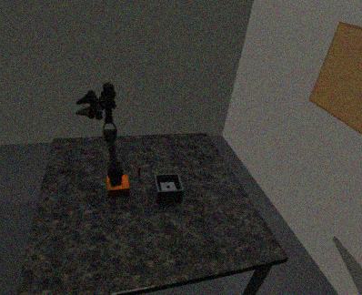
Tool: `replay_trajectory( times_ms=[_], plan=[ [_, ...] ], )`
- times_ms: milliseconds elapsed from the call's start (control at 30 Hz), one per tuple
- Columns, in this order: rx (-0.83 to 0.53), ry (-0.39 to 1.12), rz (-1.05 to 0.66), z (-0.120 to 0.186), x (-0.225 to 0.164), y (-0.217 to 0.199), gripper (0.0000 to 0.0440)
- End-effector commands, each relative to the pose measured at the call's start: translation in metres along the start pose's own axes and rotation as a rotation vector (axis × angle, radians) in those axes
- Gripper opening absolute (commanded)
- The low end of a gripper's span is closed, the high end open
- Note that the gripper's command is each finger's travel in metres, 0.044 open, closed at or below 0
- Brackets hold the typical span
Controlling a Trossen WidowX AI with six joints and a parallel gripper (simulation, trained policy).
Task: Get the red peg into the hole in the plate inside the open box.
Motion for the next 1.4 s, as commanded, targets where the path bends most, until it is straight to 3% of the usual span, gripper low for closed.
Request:
replay_trajectory(
  times_ms=[0,267,600,1000,1367],
  plan=[
    [-0.031,-0.138,-0.017,-0.023,0.041,-0.023,0.044],
    [-0.063,-0.396,-0.076,-0.04,0.125,-0.063,0.044],
    [-0.039,-0.682,-0.151,-0.018,0.222,-0.092,0.044],
    [0.023,-1.004,-0.18,0.054,0.308,-0.093,0.044],
    [0.144,-1.249,-0.151,0.135,0.346,-0.057,0.044]
  ],
)
Point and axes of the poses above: the point midway between the two fingers, 35 mm back from their tips, its own z axis back along the fingers, its own y axis across the jaws, x = y × z, the point moved 3 cm from there along z, back along the fingers, and after that the axes turned 8 degrees about z, right-handed, at the moved point
